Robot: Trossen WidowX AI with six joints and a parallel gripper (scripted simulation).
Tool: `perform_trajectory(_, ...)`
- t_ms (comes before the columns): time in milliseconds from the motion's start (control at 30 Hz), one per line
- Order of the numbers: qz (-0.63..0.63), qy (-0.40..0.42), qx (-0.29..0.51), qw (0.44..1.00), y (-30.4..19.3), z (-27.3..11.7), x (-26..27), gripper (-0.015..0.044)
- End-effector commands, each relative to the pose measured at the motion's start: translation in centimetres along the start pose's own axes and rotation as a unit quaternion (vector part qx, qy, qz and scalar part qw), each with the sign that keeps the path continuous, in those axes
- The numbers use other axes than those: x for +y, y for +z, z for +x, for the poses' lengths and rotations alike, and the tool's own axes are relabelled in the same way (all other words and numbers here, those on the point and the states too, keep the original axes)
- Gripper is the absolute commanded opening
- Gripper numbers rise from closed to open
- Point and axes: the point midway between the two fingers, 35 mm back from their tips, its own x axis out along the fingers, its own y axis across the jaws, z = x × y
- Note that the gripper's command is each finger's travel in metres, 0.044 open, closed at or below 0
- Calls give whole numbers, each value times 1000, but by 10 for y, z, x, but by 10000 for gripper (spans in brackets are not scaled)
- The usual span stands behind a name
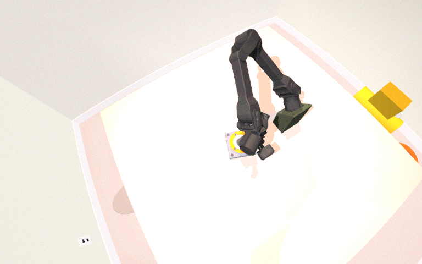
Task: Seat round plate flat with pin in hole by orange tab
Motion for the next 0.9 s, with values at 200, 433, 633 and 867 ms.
perform_trajectory(200,-6,-4,4,1000,-10,2,-10,0)
perform_trajectory(433,-6,-5,4,1000,-13,1,-15,0)
perform_trajectory(633,-6,-5,4,1000,-15,1,-19,0)
perform_trajectory(867,-6,-5,4,1000,-17,0,-25,0)
